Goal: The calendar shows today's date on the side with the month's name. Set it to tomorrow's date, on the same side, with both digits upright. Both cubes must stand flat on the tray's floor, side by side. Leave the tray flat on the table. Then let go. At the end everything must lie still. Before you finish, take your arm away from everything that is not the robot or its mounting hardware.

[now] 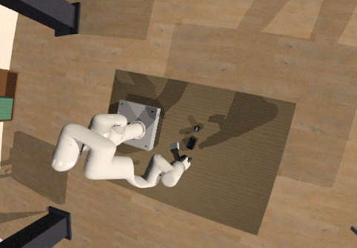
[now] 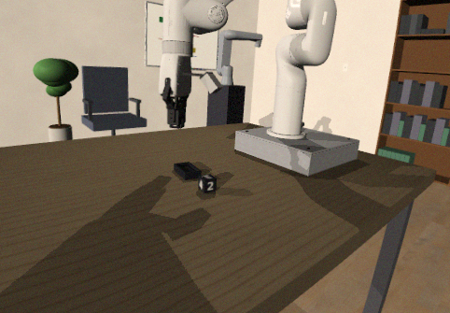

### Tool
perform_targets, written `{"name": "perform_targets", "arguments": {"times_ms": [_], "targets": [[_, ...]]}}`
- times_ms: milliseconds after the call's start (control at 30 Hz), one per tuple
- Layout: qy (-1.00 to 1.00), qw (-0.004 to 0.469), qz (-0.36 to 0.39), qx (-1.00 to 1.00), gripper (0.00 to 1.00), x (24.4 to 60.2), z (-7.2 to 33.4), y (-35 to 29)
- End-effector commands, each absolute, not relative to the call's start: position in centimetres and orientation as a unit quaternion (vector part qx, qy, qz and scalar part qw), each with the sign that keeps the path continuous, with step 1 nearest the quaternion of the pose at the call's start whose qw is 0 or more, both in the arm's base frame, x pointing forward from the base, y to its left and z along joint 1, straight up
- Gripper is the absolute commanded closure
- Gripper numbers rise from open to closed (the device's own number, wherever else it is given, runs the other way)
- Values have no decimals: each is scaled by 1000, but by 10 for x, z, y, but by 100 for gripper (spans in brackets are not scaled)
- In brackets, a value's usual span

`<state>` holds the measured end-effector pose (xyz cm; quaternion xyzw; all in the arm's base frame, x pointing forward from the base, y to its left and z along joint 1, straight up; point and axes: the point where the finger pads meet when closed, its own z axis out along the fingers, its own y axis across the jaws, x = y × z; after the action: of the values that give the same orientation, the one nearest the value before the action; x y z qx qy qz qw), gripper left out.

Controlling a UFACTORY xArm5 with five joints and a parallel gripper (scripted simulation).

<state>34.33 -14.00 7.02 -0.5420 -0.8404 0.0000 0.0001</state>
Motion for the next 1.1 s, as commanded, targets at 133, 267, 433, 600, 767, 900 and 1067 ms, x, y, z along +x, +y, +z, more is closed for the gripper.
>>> {"name": "perform_targets", "arguments": {"times_ms": [133,267,433,600,767,900,1067], "targets": [[-756,-2,-1,-654,73,343,71,-144],[-739,-2,-1,-674,73,343,71,-145],[-678,-1,-1,-735,73,342,71,-147],[-626,-1,-1,-780,73,341,70,-149],[-579,-1,-1,-816,73,340,70,-151],[-530,-1,-1,-848,73,340,70,-152],[-487,-1,-1,-873,73,339,70,-154]]}}
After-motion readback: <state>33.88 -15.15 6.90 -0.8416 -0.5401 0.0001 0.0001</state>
